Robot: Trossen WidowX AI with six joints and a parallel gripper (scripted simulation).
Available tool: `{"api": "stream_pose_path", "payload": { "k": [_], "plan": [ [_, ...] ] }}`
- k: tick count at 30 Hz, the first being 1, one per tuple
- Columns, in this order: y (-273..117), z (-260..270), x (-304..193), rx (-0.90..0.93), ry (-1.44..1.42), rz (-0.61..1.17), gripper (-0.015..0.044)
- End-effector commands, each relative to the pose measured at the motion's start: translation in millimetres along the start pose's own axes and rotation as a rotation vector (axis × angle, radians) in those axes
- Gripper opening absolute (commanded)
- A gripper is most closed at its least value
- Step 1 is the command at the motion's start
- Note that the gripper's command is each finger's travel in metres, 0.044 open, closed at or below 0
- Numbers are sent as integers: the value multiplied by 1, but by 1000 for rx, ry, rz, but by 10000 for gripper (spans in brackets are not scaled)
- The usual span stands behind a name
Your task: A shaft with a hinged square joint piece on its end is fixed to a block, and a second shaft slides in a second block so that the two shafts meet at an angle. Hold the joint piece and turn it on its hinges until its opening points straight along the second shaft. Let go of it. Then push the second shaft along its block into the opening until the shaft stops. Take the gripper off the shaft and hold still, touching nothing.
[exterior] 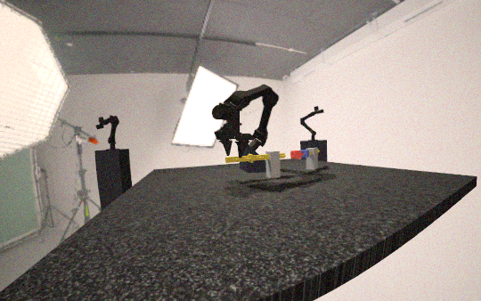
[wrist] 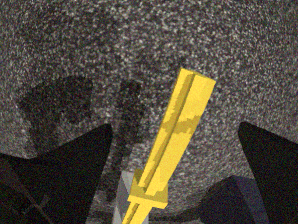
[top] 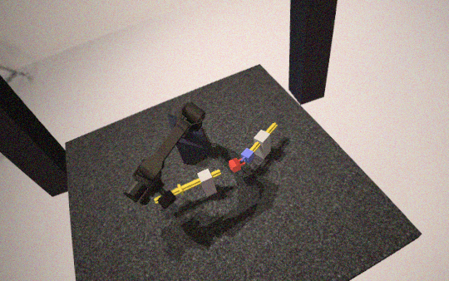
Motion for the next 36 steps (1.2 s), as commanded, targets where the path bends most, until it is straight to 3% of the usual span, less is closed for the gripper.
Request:
{"api": "stream_pose_path", "payload": {
  "k": [1, 7, 34, 36],
  "plan": [
    [9, -2, 1, -15, 130, 7, 440],
    [17, -2, 0, -26, 312, 5, 440],
    [47, -2, 0, -26, 317, 6, 440],
    [47, -2, 0, -26, 317, 6, 387]
  ]
}}
Point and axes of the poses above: the point midway between the two fingers, 35 mm back from their tips, its own y axis out along the fingers, its own z axis across the jaws, x = y × z, the point moved 1 cm from there along -y, back along the fingers, and after that the axes turned 14 degrees about y, right-handed, at the moved point
